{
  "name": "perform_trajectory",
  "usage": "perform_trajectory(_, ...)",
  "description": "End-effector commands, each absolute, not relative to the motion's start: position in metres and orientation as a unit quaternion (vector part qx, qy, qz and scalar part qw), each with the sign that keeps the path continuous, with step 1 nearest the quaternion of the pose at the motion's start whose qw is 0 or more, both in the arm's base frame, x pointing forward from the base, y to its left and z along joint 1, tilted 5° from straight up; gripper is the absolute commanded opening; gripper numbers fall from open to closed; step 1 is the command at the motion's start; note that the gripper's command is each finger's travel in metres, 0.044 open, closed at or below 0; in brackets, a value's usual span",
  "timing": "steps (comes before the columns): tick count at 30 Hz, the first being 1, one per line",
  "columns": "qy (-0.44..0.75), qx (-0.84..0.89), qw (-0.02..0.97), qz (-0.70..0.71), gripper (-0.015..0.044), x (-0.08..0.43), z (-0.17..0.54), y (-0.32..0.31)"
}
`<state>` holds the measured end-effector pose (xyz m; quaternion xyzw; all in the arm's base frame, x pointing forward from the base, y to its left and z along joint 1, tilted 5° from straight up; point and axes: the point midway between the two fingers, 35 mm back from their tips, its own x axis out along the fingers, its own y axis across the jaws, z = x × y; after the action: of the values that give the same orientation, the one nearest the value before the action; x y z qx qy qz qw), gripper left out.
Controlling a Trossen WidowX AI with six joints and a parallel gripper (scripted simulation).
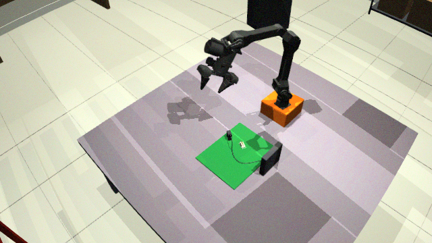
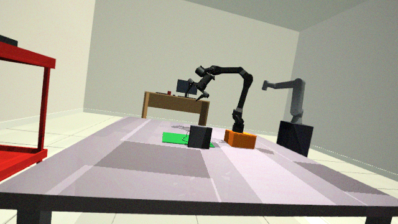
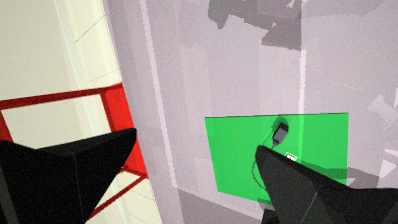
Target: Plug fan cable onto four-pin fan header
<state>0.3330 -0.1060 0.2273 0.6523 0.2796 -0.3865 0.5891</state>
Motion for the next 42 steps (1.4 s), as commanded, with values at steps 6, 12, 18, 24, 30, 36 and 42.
perform_trajectory(6,0.365,0.579,0.421,-0.595,0.0440,0.307,0.121,-0.040)
perform_trajectory(12,0.365,0.576,0.419,-0.599,0.0440,0.306,0.120,-0.039)
perform_trajectory(18,0.365,0.576,0.419,-0.599,0.0440,0.311,0.081,-0.043)
perform_trajectory(24,0.365,0.576,0.419,-0.599,0.0440,0.307,0.020,-0.047)
perform_trajectory(30,0.365,0.576,0.419,-0.599,0.0440,0.307,0.019,-0.047)
perform_trajectory(36,0.365,0.576,0.419,-0.599,0.0440,0.308,0.011,-0.048)
perform_trajectory(42,0.365,0.576,0.419,-0.600,0.0440,0.308,0.001,-0.049)
